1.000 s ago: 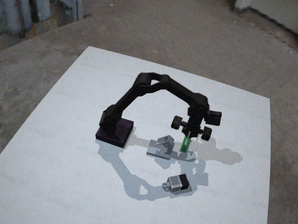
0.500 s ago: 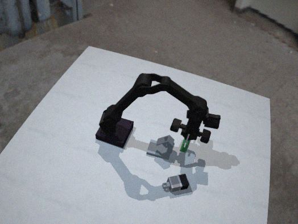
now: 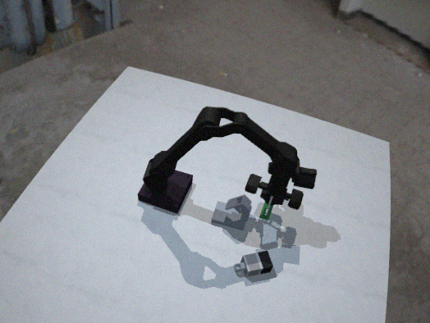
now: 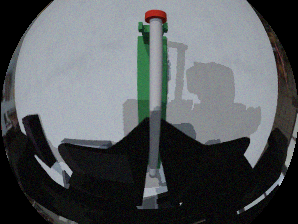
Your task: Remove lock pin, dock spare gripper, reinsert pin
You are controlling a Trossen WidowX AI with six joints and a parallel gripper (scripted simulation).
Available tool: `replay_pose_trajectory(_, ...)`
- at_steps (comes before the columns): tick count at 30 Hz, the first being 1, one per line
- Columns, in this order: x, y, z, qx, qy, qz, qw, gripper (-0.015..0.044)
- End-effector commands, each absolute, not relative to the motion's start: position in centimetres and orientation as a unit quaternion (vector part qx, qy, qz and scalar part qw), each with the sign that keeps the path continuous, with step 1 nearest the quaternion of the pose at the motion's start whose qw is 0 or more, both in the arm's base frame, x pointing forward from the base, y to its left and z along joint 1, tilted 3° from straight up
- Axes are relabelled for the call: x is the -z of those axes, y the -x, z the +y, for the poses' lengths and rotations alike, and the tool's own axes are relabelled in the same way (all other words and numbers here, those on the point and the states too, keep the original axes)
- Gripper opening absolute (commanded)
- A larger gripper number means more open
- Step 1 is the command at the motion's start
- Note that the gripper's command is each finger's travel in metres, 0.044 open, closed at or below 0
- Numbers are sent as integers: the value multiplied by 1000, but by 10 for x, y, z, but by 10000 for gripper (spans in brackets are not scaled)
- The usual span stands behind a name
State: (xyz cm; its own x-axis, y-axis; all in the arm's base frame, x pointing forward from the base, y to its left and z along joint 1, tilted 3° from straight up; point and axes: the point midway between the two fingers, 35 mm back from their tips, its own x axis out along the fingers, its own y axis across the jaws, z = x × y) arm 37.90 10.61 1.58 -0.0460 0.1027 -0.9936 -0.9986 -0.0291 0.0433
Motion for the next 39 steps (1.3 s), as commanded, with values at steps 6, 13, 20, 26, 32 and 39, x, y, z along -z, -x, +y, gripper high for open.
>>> replay_pose_trajectory(6, -8, -378, 106, -544, 469, 478, 506, 0)
replay_pose_trajectory(13, -8, -378, 106, -544, 469, 478, 506, 0)
replay_pose_trajectory(20, -8, -378, 106, -544, 469, 478, 506, 0)
replay_pose_trajectory(26, -12, -379, 106, -542, 470, 477, 508, 0)
replay_pose_trajectory(32, -12, -379, 106, -542, 470, 477, 508, 26)
replay_pose_trajectory(39, -12, -379, 106, -542, 470, 477, 508, 210)
